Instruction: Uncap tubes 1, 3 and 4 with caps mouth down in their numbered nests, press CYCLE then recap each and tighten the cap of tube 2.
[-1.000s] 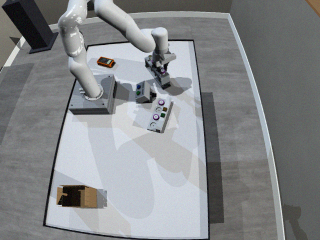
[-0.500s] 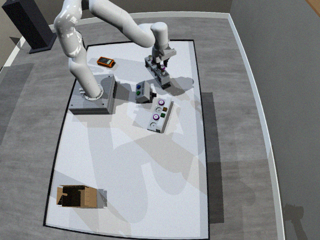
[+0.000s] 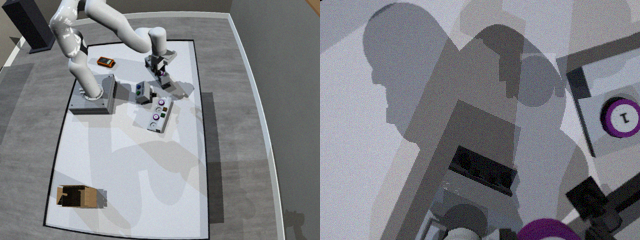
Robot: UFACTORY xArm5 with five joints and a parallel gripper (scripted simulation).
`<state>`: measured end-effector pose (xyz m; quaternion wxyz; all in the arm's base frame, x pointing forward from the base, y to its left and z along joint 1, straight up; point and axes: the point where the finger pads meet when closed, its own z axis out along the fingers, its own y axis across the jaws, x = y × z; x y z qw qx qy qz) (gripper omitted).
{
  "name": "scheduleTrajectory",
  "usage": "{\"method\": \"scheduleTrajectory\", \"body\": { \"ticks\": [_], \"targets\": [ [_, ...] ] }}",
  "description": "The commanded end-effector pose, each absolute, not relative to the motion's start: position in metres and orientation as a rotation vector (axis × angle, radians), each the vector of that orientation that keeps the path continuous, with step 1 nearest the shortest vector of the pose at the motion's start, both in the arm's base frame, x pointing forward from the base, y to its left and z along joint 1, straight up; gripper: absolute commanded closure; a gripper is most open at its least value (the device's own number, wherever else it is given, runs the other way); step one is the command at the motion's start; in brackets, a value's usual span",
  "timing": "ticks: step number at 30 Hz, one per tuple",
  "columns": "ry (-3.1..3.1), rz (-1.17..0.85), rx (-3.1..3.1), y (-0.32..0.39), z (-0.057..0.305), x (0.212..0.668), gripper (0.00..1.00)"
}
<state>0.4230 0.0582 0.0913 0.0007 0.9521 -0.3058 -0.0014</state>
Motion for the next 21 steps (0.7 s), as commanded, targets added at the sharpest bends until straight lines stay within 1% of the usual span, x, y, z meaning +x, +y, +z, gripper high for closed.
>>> {"method": "scheduleTrajectory", "body": {
  "ticks": [1,15,17,21],
  "targets": [
    [-0.545,0.009,3.101,0.036,0.093,0.42,1.0],
    [-0.518,0.009,3.105,-0.044,0.093,0.403,1.0],
    [-0.518,0.009,3.105,-0.044,0.093,0.403,1.0],
    [-0.518,0.009,3.105,-0.073,0.092,0.396,1.0]
  ]
}}
